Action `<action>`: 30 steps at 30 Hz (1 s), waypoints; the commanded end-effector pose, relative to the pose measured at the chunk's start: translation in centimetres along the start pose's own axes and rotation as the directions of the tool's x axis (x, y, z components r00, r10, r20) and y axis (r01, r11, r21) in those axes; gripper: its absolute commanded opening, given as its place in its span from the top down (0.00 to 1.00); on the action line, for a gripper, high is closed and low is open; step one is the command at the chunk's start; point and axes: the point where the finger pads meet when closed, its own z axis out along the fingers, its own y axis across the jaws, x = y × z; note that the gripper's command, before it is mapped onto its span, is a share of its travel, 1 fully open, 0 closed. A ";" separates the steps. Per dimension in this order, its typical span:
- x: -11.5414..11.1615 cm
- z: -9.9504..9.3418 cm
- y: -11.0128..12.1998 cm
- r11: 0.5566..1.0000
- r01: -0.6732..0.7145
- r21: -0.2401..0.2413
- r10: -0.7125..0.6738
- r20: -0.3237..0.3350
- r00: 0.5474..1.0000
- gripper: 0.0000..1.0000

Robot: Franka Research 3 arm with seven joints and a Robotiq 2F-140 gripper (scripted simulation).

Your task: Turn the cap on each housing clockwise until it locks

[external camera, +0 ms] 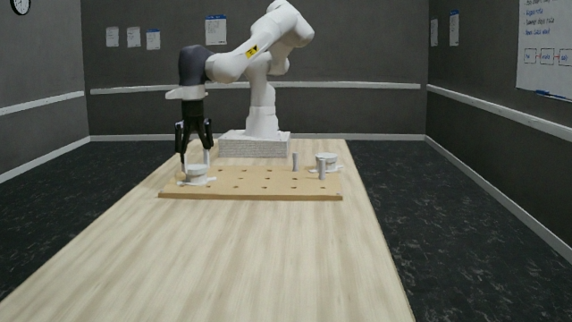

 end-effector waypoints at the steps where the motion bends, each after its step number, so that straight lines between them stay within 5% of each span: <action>1: -0.4 0.1 0.0 0.999 -0.031 -0.006 0.031 0.002 1.000 0.90; 30: -1.0 0.1 -0.7 0.999 -0.031 -0.006 0.031 0.002 1.000 0.90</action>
